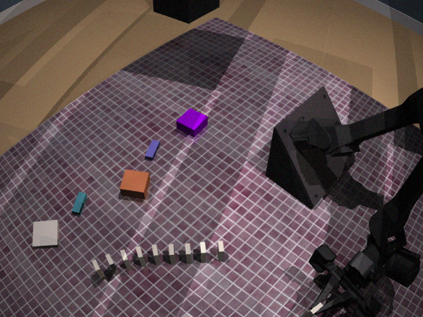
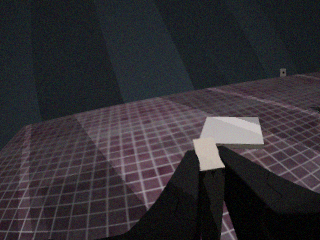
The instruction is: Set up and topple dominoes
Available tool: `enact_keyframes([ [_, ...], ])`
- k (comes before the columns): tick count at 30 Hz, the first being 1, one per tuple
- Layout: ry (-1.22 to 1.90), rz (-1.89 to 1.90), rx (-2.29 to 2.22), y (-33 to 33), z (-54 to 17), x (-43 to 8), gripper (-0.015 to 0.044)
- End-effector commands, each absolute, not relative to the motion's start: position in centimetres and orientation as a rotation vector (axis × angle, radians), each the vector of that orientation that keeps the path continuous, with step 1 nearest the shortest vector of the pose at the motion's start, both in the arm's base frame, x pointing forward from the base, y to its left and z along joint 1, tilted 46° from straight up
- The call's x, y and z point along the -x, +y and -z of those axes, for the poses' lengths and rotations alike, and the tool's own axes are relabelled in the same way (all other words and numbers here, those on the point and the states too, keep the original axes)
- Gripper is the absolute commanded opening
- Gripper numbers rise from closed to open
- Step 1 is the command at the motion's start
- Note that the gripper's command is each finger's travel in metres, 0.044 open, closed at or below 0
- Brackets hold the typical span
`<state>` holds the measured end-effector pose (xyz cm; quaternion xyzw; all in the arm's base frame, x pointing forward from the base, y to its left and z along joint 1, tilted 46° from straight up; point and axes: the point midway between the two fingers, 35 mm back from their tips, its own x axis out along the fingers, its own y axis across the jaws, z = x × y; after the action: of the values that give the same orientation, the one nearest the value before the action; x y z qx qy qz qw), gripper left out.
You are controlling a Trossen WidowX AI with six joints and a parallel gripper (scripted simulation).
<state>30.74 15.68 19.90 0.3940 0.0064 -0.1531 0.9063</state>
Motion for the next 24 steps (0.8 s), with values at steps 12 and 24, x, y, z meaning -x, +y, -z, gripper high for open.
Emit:
enact_keyframes([
  [12,0.01,0.315,-0.819,19.3,-16.2,-31.5,0.0029],
  [24,0.01,0.314,-0.818,20.3,-14.9,-31.5,0.0029],
])
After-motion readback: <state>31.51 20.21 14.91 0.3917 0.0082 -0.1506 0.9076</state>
